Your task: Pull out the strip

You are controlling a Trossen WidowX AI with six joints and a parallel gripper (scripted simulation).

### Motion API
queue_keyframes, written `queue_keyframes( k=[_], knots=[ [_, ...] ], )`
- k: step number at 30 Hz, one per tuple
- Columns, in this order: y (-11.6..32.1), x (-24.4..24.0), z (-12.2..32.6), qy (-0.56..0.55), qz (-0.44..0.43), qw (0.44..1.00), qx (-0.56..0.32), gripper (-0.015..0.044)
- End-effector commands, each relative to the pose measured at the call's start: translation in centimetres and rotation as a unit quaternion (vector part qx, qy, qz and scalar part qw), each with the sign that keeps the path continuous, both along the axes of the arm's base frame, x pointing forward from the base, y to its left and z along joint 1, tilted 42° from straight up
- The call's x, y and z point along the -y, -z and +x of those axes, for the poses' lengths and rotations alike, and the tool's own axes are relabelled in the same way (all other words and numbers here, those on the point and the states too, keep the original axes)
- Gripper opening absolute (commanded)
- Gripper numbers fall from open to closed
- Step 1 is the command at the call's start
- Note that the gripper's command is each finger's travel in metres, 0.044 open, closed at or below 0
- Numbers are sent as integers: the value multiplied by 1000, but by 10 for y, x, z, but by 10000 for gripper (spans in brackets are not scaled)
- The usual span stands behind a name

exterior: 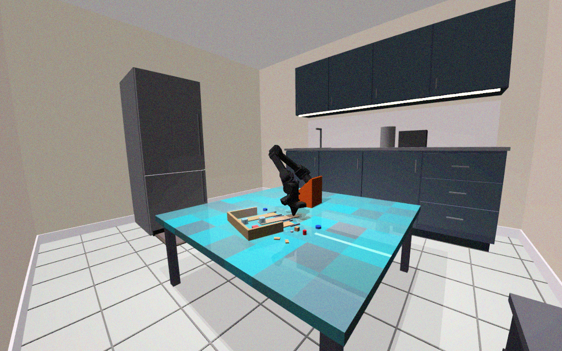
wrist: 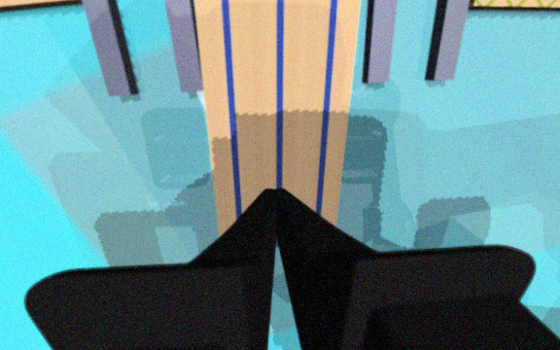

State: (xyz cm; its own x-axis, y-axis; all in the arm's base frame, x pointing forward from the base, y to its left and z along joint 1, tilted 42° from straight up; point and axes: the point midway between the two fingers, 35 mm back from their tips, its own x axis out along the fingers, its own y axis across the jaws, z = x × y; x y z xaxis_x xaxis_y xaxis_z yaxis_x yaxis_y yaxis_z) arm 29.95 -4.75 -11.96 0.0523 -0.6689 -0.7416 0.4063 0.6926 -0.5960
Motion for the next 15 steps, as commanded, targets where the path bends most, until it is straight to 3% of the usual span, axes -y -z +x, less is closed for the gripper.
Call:
queue_keyframes(
  k=[1,15],
  knots=[
    [6,2,-17,6,3,1000,-17,0],
    [11,-3,-33,6,3,1000,-17,0]
  ],
)
